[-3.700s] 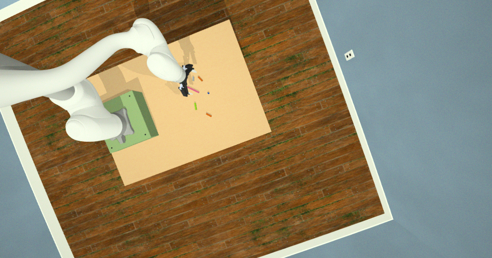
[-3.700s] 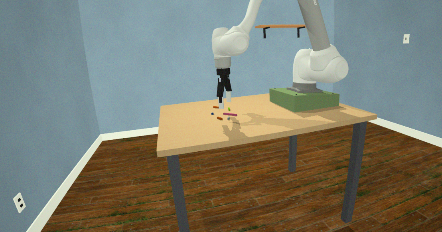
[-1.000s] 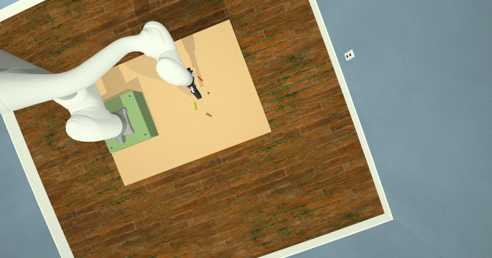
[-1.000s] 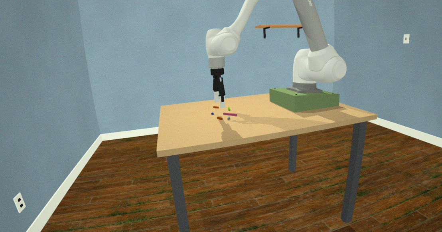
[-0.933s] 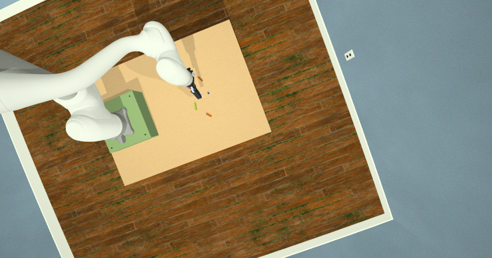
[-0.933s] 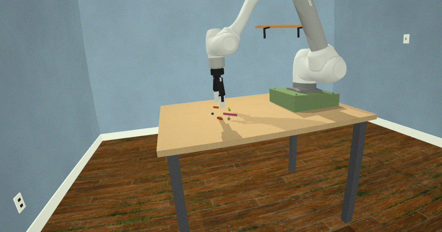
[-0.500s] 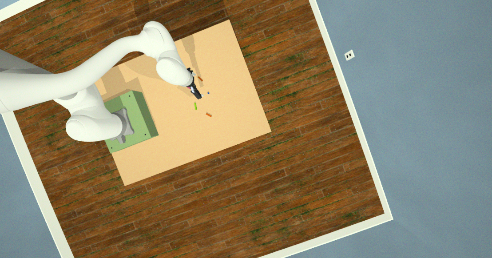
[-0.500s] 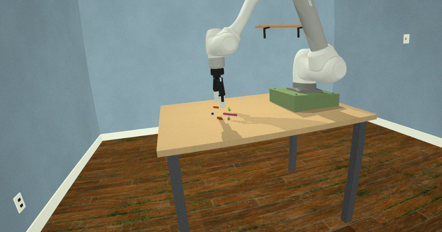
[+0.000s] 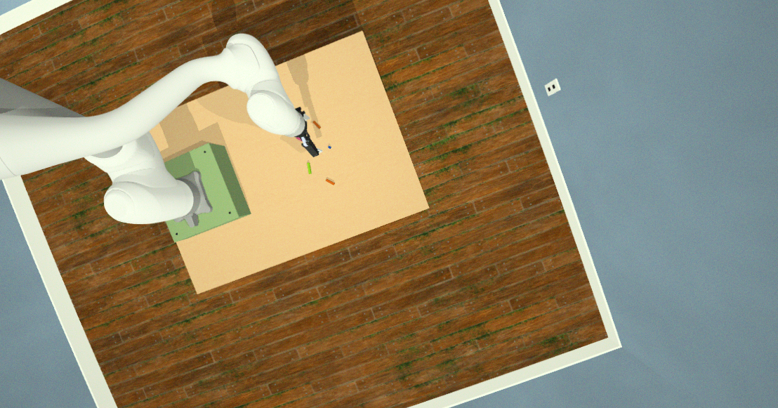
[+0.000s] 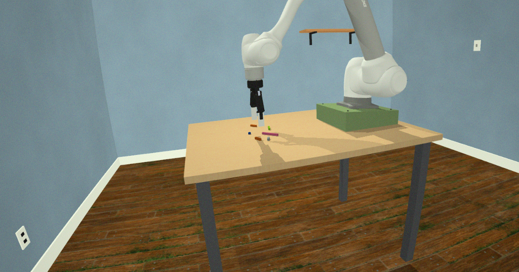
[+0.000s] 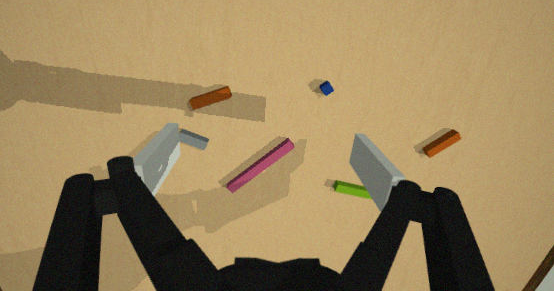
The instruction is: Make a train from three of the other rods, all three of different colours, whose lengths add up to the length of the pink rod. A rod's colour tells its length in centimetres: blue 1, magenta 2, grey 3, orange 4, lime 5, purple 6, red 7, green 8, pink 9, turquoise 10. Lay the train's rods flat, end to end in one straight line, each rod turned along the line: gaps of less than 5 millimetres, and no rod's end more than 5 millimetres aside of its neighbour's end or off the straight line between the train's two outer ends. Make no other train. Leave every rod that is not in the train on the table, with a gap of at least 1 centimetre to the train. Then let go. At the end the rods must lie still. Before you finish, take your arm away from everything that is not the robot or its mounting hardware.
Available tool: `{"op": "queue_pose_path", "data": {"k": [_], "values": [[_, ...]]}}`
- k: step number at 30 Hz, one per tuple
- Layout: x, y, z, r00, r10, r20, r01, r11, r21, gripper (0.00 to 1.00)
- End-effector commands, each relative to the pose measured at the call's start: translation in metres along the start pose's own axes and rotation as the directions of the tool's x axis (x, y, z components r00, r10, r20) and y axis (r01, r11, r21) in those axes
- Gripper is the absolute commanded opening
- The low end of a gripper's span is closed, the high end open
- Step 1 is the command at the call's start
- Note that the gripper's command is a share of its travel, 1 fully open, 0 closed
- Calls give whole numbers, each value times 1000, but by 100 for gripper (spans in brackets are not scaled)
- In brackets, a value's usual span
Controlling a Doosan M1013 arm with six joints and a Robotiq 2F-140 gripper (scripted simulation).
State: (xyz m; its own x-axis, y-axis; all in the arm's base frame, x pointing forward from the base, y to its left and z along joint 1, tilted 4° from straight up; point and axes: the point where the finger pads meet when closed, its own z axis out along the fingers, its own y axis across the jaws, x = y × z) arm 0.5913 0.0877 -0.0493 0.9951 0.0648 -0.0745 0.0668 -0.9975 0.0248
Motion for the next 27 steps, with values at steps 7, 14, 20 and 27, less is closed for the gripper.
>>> {"op": "queue_pose_path", "data": {"k": [7, 14, 20, 27], "values": [[5, 2, -2, 1000, 2, -3, -2, 1000, 4, 100], [5, 2, -2, 1000, 2, -3, -2, 1000, 4, 100], [5, 2, -2, 1000, 2, -3, -2, 1000, 4, 100], [4, 3, -2, 1000, 22, -3, -22, 1000, 4, 100]]}}
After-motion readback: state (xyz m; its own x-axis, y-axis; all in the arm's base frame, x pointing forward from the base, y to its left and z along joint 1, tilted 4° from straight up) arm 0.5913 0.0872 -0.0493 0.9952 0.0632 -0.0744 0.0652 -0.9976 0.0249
